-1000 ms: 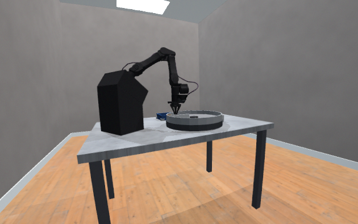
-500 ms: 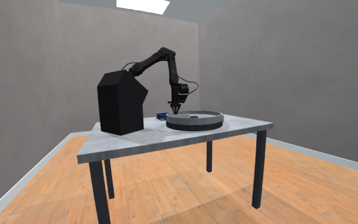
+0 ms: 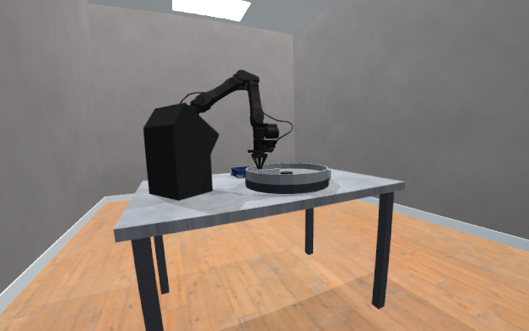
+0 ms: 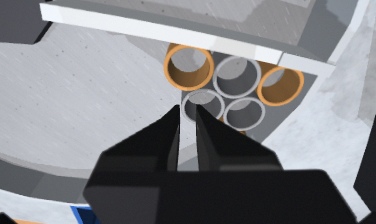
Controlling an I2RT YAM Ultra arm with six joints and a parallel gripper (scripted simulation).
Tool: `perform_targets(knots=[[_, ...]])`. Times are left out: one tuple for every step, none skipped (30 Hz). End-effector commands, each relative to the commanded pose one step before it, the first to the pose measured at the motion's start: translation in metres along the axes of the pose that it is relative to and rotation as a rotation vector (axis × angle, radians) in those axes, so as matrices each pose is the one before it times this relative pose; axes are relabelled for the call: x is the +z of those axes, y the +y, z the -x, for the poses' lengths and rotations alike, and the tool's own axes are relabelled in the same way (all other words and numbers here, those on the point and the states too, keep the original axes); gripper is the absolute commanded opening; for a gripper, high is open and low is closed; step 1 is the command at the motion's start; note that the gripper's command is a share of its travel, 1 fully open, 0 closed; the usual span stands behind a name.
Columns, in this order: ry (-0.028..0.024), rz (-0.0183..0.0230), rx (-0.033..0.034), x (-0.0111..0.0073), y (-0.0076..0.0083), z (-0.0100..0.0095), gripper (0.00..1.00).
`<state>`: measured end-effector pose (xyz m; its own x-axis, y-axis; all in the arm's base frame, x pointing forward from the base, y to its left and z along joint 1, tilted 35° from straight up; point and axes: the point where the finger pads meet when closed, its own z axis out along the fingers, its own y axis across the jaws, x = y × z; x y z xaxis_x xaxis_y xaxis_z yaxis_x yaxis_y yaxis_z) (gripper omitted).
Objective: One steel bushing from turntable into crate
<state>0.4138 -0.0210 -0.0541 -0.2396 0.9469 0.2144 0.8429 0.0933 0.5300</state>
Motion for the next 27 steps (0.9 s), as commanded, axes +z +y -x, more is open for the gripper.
perform_targets(knots=[[-0.03177,0.03466,-0.00607,-0.01155,0.01803,0.00951,0.13],[0.00000,0.00000,0.00000,0.00000,0.00000,0.00000,0.13],[0.00000,0.00000,0.00000,0.00000,0.00000,0.00000,0.13],[0.00000,0.00000,0.00000,0.00000,0.00000,0.00000,0.13],[0.00000,0.00000,0.00000,0.00000,0.00000,0.00000,0.13],[0.00000,0.00000,0.00000,0.00000,0.00000,0.00000,0.13],[0.00000,0.00000,0.00000,0.00000,0.00000,0.00000,0.13],[0.00014,-0.00004,-0.00002,0.00010,0.00002,-0.00009,0.13],[0.00232,-0.00489,0.00199,0.00193,-0.00170,-0.00053,0.13],[0.00629,-0.01471,0.00614,0.00627,-0.00581,-0.00089,0.13],[0.00223,0.00020,-0.00097,0.00487,-0.00073,-0.00086,0.13],[0.00057,0.00733,-0.00785,0.00242,0.00270,-0.00159,0.13],[0.00113,-0.00036,-0.00159,0.00202,0.00031,-0.00070,0.13],[0.00003,0.00003,0.00003,0.00163,0.00018,0.00010,0.13],[0.00002,0.00003,0.00002,0.00132,0.00015,0.00008,0.13],[-0.00308,0.00112,0.00456,0.00010,-0.00024,0.00233,0.13],[-0.00368,0.00132,0.00542,-0.00052,-0.00035,0.00273,0.13],[-0.00190,0.00068,0.00280,-0.00041,-0.00019,0.00141,0.13],[-0.00607,0.01940,-0.00846,-0.00566,0.00791,0.00002,0.13],[-0.00100,0.00323,-0.00281,-0.00093,0.00133,0.00000,0.13],[0.00000,0.00000,0.00000,0.00000,0.00000,0.00000,0.13],[0.00000,0.00000,0.00000,0.00000,0.00000,0.00000,0.13],[0.00243,-0.00785,0.00166,-0.00001,-0.00200,-0.00062,0.13],[0.00000,0.00000,-0.00010,0.00000,0.00000,0.00000,0.13],[0.00000,0.00000,0.00000,0.00000,0.00000,0.00000,0.13],[0.00000,0.00000,0.00000,0.00000,0.00000,0.00000,0.13],[0.00000,0.00000,0.00000,0.00000,0.00000,0.00000,0.13]])
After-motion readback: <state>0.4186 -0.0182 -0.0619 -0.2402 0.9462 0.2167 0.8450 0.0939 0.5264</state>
